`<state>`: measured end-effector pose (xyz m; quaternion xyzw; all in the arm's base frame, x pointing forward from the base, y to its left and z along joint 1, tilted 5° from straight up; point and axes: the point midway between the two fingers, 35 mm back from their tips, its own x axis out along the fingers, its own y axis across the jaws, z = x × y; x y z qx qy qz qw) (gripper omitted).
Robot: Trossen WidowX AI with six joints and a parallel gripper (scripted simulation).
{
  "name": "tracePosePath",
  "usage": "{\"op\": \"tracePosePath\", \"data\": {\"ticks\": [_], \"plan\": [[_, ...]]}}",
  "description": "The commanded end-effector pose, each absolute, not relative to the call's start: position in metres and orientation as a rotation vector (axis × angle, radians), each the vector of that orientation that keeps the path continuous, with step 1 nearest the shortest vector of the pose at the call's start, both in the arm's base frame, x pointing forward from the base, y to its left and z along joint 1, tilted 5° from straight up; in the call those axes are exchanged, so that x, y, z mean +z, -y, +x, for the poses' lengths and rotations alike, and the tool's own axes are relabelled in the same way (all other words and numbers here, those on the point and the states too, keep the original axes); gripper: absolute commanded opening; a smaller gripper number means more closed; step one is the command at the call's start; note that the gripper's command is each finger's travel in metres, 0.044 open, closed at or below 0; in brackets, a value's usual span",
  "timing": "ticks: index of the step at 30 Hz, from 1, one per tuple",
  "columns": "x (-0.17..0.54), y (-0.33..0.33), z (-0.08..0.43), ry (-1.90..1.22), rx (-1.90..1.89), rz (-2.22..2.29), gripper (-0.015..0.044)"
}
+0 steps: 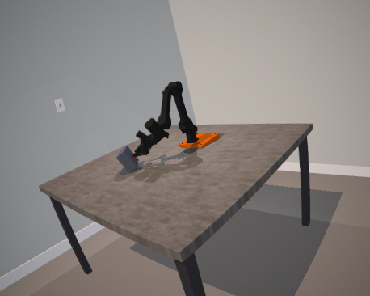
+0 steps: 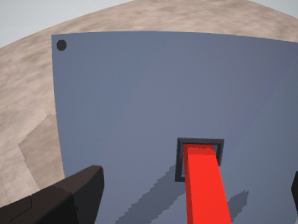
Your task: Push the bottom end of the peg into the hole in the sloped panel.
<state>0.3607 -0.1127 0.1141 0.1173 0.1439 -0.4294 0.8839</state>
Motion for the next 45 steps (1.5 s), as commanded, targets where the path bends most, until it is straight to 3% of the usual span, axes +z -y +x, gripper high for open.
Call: {"op": "tracePosePath", "data": {"ticks": [1,45], "plan": [[0.117,0.109,0.358,-0.294,-0.895,0.249,0.0440],[0.133,0.055,0.326,-0.310,-0.894,0.258,0.0440]]}}
